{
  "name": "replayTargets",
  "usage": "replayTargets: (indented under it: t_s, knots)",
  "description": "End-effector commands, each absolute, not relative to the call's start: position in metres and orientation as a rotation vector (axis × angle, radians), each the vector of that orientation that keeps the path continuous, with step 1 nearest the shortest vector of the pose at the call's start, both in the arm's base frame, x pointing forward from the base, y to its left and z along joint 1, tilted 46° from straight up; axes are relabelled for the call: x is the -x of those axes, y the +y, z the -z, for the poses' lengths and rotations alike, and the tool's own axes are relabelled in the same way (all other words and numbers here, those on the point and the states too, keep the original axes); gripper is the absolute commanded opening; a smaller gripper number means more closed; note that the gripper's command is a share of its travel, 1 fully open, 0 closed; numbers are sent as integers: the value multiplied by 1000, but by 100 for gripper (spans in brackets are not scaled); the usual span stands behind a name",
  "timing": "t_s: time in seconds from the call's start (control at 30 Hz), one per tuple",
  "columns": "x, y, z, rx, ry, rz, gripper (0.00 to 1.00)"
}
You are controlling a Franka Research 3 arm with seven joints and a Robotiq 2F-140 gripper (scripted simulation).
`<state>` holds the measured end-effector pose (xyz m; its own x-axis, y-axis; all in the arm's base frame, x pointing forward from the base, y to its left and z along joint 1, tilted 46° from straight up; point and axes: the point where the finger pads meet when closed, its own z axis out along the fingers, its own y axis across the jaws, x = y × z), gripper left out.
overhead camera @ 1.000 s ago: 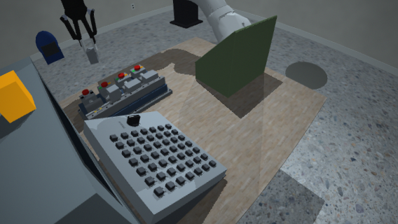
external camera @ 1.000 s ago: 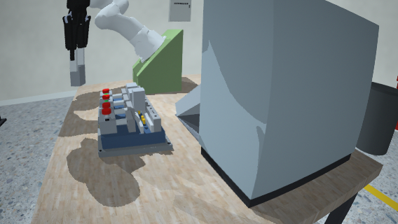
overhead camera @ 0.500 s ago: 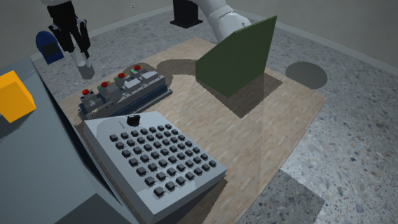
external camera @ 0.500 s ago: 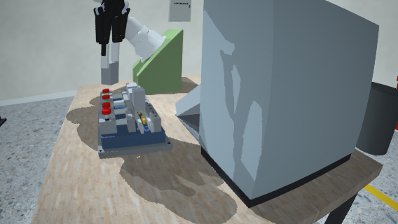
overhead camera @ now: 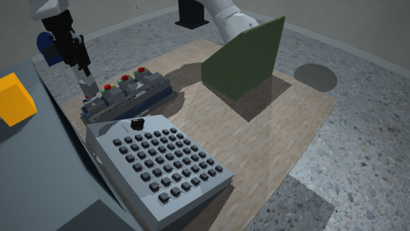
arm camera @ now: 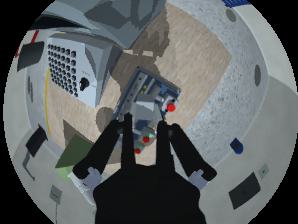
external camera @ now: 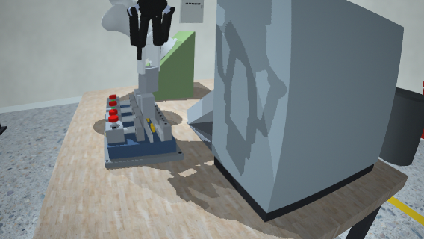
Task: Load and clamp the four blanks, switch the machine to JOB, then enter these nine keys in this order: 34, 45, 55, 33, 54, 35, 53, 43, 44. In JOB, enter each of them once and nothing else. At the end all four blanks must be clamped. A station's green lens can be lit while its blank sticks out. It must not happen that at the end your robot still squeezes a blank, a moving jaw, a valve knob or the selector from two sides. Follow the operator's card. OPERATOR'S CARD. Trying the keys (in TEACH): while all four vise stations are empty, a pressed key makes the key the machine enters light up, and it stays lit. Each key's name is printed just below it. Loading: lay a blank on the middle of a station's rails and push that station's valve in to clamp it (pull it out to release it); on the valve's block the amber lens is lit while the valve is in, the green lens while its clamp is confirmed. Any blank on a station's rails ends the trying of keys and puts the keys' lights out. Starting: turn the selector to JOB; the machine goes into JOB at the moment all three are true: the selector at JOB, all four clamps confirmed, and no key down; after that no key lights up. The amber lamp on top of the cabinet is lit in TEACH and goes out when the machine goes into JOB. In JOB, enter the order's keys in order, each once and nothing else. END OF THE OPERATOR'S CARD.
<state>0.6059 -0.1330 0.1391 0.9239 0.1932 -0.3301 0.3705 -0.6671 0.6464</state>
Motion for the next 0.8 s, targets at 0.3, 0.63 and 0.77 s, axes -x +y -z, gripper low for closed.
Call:
replayTargets:
  t_s: [0.3, 0.63, 0.77]
  knots:
    - [-609, -129, -139, -2337, -81, 65, 0]
    - [-609, -129, -139, -2337, -81, 65, 0]
    - [-609, -129, -139, -2337, -81, 65, 0]
